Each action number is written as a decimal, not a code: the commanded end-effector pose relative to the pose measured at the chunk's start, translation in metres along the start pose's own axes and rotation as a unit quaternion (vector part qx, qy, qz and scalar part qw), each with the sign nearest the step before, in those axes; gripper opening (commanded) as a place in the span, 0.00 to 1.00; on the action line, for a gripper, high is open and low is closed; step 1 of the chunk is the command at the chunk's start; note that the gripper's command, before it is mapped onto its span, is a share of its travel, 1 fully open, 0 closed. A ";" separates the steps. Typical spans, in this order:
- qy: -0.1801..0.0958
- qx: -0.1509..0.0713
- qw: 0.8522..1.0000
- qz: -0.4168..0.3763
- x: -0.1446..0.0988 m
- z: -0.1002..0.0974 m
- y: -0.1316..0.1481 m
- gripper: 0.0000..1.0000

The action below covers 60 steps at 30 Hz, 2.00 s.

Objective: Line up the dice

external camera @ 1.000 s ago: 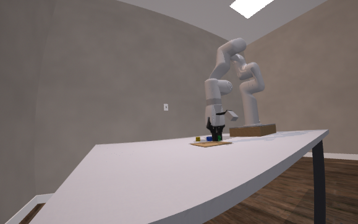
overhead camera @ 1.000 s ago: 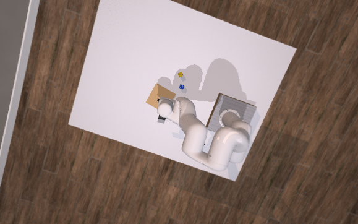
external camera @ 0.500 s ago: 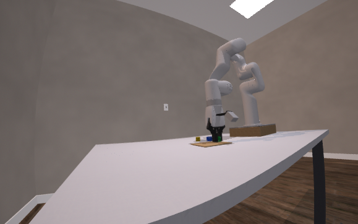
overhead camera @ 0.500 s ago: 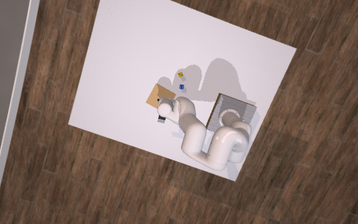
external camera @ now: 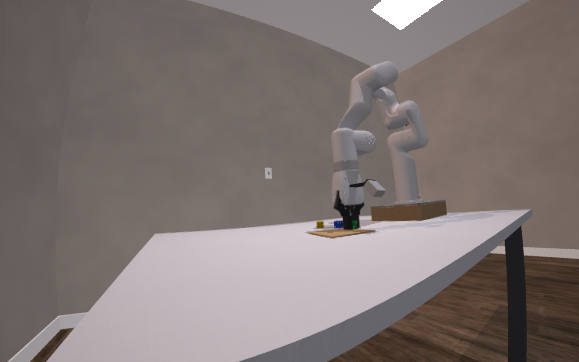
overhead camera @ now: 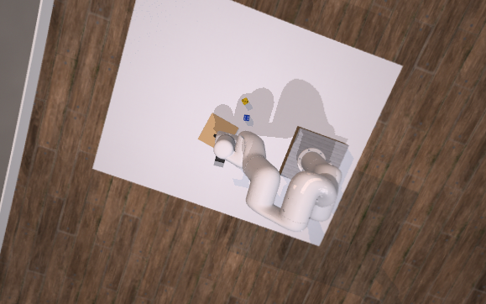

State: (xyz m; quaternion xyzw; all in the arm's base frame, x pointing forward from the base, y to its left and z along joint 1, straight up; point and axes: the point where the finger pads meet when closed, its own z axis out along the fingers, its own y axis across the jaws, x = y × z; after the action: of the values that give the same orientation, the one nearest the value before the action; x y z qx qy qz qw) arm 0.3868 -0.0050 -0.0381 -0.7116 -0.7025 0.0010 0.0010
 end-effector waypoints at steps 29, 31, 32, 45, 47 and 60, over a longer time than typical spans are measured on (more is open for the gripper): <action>0.000 -0.002 1.000 0.000 0.000 -0.001 0.001 0.29; 0.000 -0.002 1.000 0.000 0.000 -0.001 0.001 0.33; 0.000 -0.002 1.000 0.000 0.000 -0.001 0.001 0.33; 0.000 -0.002 1.000 0.000 0.000 -0.001 0.001 0.42; 0.000 -0.002 1.000 0.000 0.000 -0.001 0.001 0.42; 0.000 -0.002 1.000 0.000 0.000 -0.023 0.001 0.42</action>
State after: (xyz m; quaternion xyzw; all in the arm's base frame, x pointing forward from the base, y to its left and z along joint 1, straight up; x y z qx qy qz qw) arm 0.3862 -0.0050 -0.0276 -0.7116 -0.7025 0.0016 0.0016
